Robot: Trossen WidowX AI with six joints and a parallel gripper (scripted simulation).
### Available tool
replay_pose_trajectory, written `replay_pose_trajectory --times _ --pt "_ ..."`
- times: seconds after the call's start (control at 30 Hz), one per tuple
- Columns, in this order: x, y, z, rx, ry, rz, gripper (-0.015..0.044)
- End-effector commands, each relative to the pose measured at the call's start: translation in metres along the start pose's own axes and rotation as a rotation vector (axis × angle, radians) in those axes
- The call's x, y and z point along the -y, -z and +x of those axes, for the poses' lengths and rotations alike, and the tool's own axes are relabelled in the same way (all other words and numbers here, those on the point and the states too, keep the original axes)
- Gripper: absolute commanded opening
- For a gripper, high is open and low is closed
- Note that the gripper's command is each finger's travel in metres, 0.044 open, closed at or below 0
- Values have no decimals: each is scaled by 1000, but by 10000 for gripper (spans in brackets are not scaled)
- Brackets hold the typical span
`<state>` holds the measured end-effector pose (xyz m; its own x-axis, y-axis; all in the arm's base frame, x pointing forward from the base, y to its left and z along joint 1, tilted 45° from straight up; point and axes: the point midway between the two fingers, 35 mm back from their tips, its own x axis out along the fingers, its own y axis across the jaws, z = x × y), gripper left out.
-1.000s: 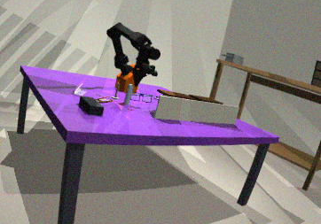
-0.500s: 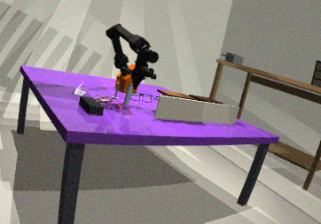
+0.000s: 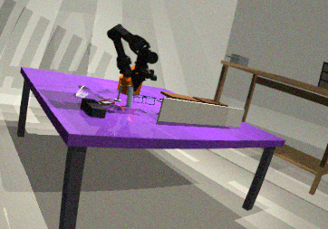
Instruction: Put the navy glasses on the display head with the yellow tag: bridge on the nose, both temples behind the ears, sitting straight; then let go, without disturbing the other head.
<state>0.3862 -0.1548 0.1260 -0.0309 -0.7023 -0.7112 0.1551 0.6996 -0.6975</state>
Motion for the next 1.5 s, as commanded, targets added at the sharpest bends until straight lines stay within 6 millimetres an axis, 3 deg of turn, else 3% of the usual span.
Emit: replay_pose_trajectory --times 0.0,0.67,0.77,0.93,1.07,1.3,1.47 --pt "8 0 -1 1 2 0 0" --pt "32 1 -1 2 4 0 0" --pt "20 -1 -14 1 0 0 0" --pt "-17 0 -58 0 -1 -1 0" --pt "-19 1 -60 0 0 -1 0" --pt "-16 -1 -54 7 -4 -14 184" --pt "-16 -1 -54 7 -4 -14 200"
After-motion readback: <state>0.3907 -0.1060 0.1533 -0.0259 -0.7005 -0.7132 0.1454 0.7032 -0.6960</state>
